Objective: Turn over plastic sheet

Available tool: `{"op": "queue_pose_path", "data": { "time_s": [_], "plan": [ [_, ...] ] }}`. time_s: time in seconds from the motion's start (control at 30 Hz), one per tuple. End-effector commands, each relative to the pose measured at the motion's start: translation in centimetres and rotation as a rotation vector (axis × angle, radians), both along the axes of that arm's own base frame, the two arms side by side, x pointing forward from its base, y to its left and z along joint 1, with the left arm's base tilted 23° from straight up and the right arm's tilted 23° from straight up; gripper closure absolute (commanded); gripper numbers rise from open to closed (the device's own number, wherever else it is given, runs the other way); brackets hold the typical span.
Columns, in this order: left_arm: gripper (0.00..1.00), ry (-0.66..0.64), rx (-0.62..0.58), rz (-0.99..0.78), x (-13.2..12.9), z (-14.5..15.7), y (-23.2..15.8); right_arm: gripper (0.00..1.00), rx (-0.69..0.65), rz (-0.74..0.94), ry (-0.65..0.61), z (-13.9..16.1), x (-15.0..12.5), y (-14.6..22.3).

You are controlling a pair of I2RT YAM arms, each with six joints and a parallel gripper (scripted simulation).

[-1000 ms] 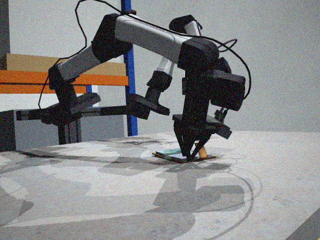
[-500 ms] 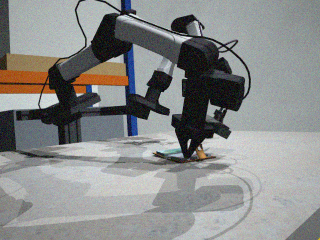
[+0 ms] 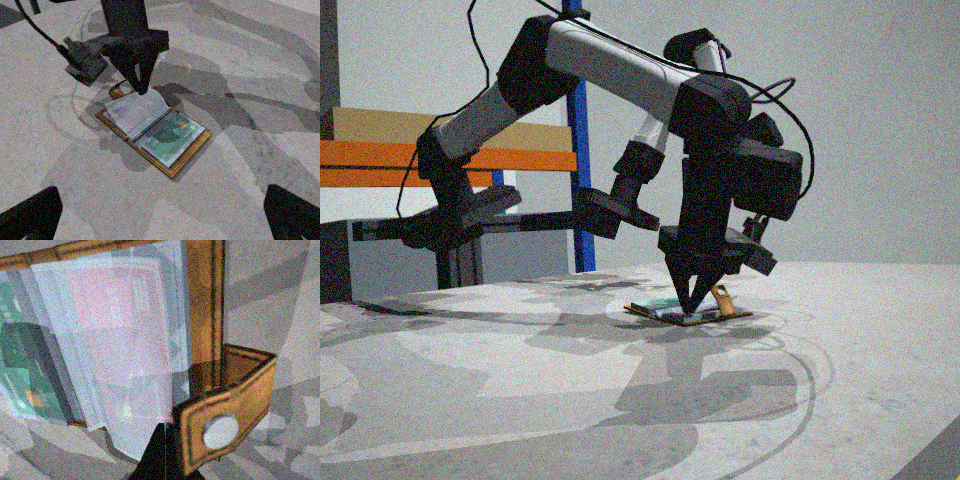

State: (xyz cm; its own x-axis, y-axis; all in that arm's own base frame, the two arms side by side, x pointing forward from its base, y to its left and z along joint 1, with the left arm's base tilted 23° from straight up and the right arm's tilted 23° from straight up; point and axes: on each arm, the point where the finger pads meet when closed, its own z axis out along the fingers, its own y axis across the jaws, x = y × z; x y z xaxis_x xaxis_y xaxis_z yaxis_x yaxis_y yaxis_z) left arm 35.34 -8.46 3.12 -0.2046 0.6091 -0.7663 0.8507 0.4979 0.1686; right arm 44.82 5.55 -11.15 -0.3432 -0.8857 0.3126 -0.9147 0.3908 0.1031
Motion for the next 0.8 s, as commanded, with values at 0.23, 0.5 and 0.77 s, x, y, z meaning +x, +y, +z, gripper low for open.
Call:
{"op": "queue_pose_path", "data": {
  "time_s": [0.23, 0.5, 0.77],
  "plan": [
    [0.00, -0.106, 0.043, -0.013, 1.3, 2.6, -0.3, 0.99, 0.018, 0.009, -0.078, 2.5, 0.9, 1.1],
    [0.00, -0.108, 0.047, -0.013, 1.2, 2.7, -0.3, 0.99, 0.019, 0.009, -0.077, 2.5, 0.9, 1.1],
    [0.00, -0.107, 0.046, -0.011, 1.2, 2.7, -0.3, 0.99, 0.020, 0.013, -0.076, 3.6, 0.6, 1.6]
  ]
}}
